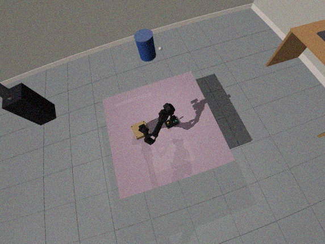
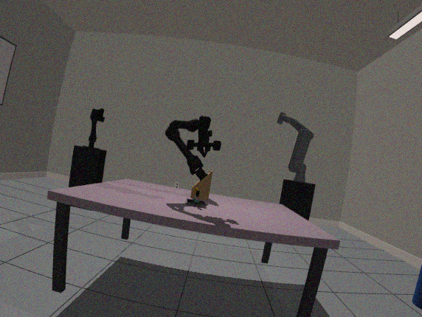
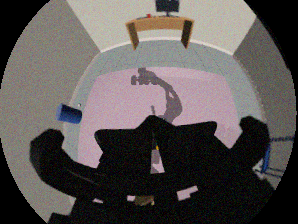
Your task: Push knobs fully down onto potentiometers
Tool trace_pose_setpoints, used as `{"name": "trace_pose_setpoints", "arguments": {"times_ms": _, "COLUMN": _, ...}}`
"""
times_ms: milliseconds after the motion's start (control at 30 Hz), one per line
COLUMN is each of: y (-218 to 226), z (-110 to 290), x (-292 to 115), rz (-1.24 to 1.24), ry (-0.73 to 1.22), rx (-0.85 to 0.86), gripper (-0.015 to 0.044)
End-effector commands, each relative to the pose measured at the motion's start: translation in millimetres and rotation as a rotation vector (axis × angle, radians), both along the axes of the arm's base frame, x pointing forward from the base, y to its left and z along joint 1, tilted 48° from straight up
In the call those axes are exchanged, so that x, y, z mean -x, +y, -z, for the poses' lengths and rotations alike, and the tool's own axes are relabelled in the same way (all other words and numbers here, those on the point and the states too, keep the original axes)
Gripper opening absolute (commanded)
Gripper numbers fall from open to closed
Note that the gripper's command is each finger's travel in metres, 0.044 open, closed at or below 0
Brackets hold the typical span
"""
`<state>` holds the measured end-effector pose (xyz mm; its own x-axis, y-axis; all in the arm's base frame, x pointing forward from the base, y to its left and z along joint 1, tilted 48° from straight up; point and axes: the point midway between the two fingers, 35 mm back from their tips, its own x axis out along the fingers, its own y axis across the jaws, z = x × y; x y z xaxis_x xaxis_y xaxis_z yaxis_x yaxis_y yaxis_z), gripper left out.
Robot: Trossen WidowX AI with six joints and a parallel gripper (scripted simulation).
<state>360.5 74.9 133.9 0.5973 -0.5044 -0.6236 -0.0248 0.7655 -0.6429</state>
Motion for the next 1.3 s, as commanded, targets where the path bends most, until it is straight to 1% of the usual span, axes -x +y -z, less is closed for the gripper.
{"name": "trace_pose_setpoints", "arguments": {"times_ms": 0, "y": -15, "z": 17, "x": 6, "rz": 0.067, "ry": 0.073, "rx": 0.012, "gripper": 0.0000}}
{"name": "trace_pose_setpoints", "arguments": {"times_ms": 300, "y": -59, "z": 57, "x": 35, "rz": 0.270, "ry": 0.286, "rx": 0.074, "gripper": 0.0000}}
{"name": "trace_pose_setpoints", "arguments": {"times_ms": 600, "y": -95, "z": 79, "x": 69, "rz": 0.465, "ry": 0.475, "rx": 0.146, "gripper": 0.0000}}
{"name": "trace_pose_setpoints", "arguments": {"times_ms": 700, "y": -98, "z": 81, "x": 70, "rz": 0.469, "ry": 0.478, "rx": 0.148, "gripper": 0.0000}}
{"name": "trace_pose_setpoints", "arguments": {"times_ms": 800, "y": -111, "z": 93, "x": 71, "rz": 0.469, "ry": 0.478, "rx": 0.148, "gripper": 0.0000}}
{"name": "trace_pose_setpoints", "arguments": {"times_ms": 1267, "y": -121, "z": 102, "x": 71, "rz": 0.469, "ry": 0.478, "rx": 0.148, "gripper": 0.0000}}
